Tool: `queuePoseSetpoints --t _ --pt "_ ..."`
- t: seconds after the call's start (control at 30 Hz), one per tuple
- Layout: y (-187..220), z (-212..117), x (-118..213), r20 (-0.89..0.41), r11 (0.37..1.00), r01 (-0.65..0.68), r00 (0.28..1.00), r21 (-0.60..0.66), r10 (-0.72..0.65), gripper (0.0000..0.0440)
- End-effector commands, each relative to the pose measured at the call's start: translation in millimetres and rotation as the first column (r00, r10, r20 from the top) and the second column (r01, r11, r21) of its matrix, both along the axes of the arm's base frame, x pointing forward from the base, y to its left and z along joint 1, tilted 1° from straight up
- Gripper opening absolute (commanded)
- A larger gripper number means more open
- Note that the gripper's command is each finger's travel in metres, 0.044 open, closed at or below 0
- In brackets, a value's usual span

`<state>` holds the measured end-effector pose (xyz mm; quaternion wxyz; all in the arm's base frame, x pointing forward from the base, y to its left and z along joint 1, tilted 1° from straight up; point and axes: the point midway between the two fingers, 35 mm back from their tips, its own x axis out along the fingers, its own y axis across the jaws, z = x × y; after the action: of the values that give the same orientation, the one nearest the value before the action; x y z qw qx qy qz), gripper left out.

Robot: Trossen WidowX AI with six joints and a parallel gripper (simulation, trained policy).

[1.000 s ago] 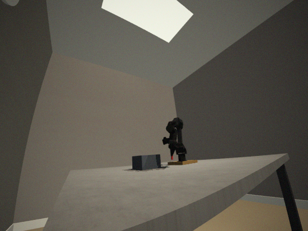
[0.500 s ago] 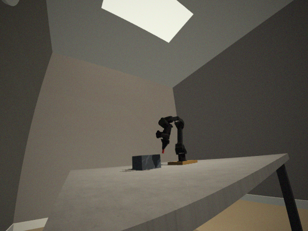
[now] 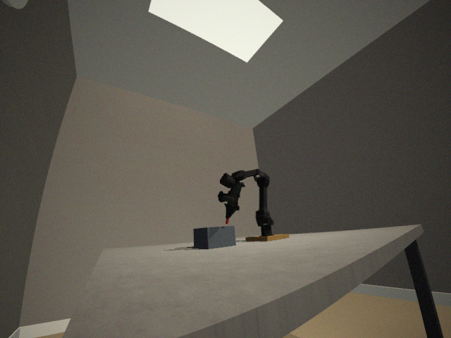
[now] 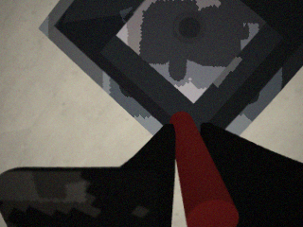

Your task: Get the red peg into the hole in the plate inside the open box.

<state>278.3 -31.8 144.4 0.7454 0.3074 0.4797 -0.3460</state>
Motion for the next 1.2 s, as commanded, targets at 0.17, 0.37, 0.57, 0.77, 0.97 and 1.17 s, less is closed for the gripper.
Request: queuePoseSetpoints --t 0.17,0.37,0.57,0.77,0.97,1.17 --pt "-27 -5 16 0.011 0.999 0.045 0.999 -0.011 -0.045 0.0000" --pt "-44 -11 25 0.010 0.997 0.072 0.997 -0.003 -0.072 0.0003" --pt "-56 -21 32 -0.003 0.996 0.088 0.996 0.013 -0.088 0.0006" --pt "-63 -35 38 -0.028 0.995 0.094 0.995 0.029 -0.093 0.0003" --pt "-68 -53 42 -0.069 0.996 0.083 0.994 0.033 -0.081 0.0036" --pt "-73 -62 44 -0.112 0.998 0.055 0.992 0.028 -0.051 0.0140"
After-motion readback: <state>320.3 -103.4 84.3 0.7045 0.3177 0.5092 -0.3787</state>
